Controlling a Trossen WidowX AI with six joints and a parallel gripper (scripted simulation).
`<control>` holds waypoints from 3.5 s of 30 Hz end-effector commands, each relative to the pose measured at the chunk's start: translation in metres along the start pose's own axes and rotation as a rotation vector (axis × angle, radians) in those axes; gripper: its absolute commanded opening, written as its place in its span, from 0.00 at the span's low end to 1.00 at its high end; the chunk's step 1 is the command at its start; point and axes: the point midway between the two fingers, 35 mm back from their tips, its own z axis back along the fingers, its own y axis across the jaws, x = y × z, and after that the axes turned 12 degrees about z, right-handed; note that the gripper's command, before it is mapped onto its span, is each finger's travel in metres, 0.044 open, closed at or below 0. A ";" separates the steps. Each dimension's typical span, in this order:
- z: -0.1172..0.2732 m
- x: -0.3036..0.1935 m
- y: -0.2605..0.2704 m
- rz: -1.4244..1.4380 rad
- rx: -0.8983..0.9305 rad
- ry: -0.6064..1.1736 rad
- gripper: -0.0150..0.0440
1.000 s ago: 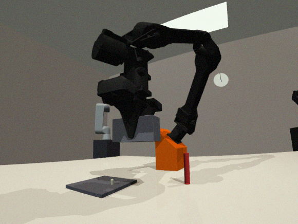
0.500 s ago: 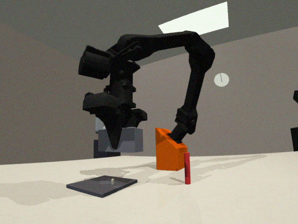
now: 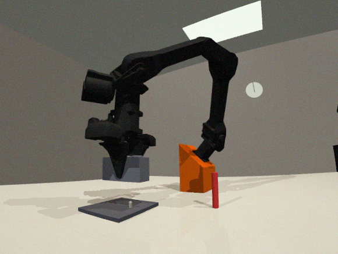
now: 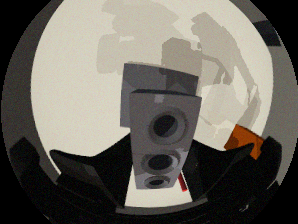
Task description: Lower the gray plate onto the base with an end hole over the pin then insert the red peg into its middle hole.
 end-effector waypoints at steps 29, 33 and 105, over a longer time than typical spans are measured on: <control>-0.015 0.022 -0.016 0.022 -0.004 -0.001 0.25; -0.016 0.023 -0.016 0.022 -0.004 -0.001 0.25; 0.067 0.026 -0.014 0.024 -0.006 -0.004 1.00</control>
